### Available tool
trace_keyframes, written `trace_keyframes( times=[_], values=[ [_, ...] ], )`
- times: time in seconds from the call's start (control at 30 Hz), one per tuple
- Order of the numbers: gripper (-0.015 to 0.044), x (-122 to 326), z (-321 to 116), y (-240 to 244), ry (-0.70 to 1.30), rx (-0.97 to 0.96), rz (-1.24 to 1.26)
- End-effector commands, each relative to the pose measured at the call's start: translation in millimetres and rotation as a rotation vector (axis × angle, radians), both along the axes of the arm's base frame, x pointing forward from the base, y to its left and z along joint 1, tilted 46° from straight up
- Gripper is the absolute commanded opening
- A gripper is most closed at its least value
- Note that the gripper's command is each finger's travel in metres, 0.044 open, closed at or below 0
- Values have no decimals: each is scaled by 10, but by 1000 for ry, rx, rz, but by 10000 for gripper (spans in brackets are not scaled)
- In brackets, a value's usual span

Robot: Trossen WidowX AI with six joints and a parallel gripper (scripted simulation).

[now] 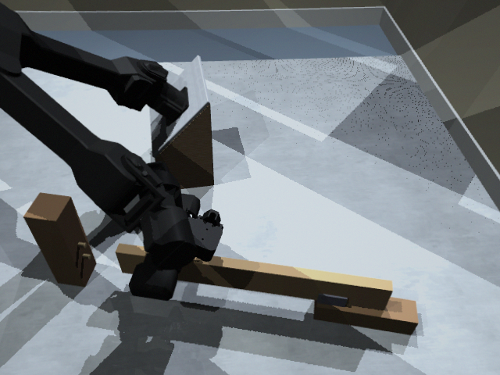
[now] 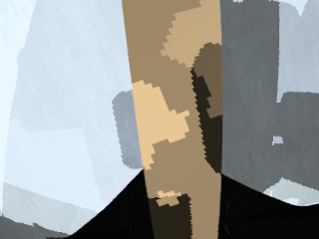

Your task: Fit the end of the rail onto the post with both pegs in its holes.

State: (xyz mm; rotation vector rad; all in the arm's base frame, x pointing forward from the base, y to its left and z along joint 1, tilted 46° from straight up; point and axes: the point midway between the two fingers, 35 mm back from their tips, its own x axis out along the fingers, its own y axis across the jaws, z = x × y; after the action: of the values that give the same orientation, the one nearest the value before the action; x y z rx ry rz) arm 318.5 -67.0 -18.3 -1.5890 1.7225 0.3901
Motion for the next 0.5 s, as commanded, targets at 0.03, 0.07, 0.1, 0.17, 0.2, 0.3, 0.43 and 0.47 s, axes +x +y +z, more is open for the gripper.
trace_keyframes(
  times=[0.03,0.07,0.1,0.17,0.2,0.3,0.43,0.47],
  values=[
    [0,16,28,66,-7,11,8],
    [0,16,32,70,-7,11,8],
    [0,16,35,73,-7,11,8],
    [0,15,42,81,-7,11,8],
    [0,15,46,84,-7,11,8],
    [0,14,56,95,-7,11,8],
    [0,14,55,94,-7,11,8],
    [0,14,51,90,-7,11,8]
  ],
)
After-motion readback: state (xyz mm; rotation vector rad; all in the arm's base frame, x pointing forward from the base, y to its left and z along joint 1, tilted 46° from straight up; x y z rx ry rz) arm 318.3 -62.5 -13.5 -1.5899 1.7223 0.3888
